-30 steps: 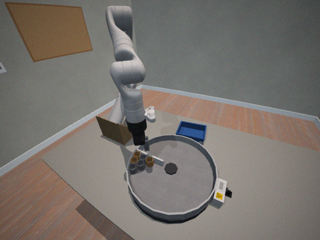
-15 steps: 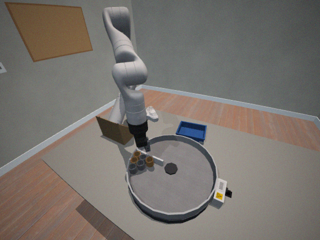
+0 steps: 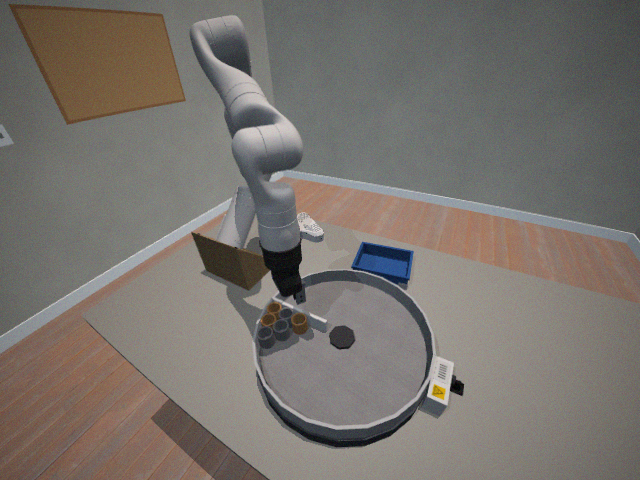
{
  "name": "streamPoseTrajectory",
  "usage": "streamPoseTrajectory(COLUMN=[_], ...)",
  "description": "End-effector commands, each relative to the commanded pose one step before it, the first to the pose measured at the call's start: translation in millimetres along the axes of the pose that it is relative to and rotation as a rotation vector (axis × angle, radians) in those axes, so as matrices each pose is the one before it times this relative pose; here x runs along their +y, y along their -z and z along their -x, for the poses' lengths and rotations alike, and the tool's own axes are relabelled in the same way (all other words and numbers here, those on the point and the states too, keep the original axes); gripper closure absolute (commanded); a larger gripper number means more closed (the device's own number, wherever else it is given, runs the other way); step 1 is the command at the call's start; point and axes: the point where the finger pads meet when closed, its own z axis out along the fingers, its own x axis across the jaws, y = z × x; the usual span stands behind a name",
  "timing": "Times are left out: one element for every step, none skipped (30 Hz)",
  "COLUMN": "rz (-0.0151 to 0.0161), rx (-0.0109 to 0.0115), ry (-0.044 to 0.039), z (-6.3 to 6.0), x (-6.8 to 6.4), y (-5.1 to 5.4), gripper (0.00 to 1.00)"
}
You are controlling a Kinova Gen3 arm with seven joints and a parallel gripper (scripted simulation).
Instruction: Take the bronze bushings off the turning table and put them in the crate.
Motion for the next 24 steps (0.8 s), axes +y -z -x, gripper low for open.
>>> streamPoseTrajectory(rz=[-0.01328, 0.00000, 0.00000, 0.00000, 0.00000, 0.00000, 0.00000, 0.00000, 0.00000, 0.00000, 0.00000, 0.00000, 0.00000, 0.00179, 0.00000, 0.00000, 0.00000, 0.00000, 0.00000, 0.00000, 0.00000, 0.00000, 0.00000, 0.00000], rx=[0.00749, 0.00000, 0.00000, 0.00000, 0.00000, 0.00000, 0.00000, 0.00000, 0.00000, 0.00000, 0.00000, 0.00000, 0.00000, 0.00005, -0.00001, -0.00001, -0.00001, -0.00001, 0.00000, 0.00000, 0.00000, 0.00000, 0.00000, 0.00000], ry=[0.09803, 0.00000, 0.00000, 0.00000, 0.00000, 0.00000, 0.00000, 0.00000, 0.00000, 0.00000, 0.00000, 0.00000, 0.00000, 0.04851, 0.04800, 0.04800, 0.04800, 0.04800, 0.00000, 0.00000, 0.00000, 0.00000, 0.00000, 0.00000], z=[-3.75, 0.00, 0.00, 0.00, 0.00, 0.00, 0.00, 0.00, 0.00, 0.00, 0.00, 0.00, 0.00, -1.16, -1.01, -1.03, -1.04, -1.06, 0.00, 0.00, 0.00, 0.00, 0.00, 0.00], x=[7.70, 0.00, 0.00, 0.00, 0.00, 0.00, 0.00, 0.00, 0.00, 0.00, 0.00, 0.00, 0.00, -0.71, -0.36, -0.31, -0.26, -0.21, 0.00, 0.00, 0.00, 0.00, 0.00, 0.00], y=[-3.68, 0.00, 0.00, 0.00, 0.00, 0.00, 0.00, 0.00, 0.00, 0.00, 0.00, 0.00, 0.00, -0.58, -0.87, -0.87, -0.87, -0.87, 0.00, 0.00, 0.00, 0.00, 0.00, 0.00], gripper=[0.66, 0.66, 0.66, 0.66, 0.66, 0.66, 0.66, 0.66, 0.66, 0.66, 0.66, 0.66, 0.66, 0.66, 0.66, 0.66, 0.66, 0.66, 0.66, 0.66, 0.66, 0.66, 0.66, 0.66])
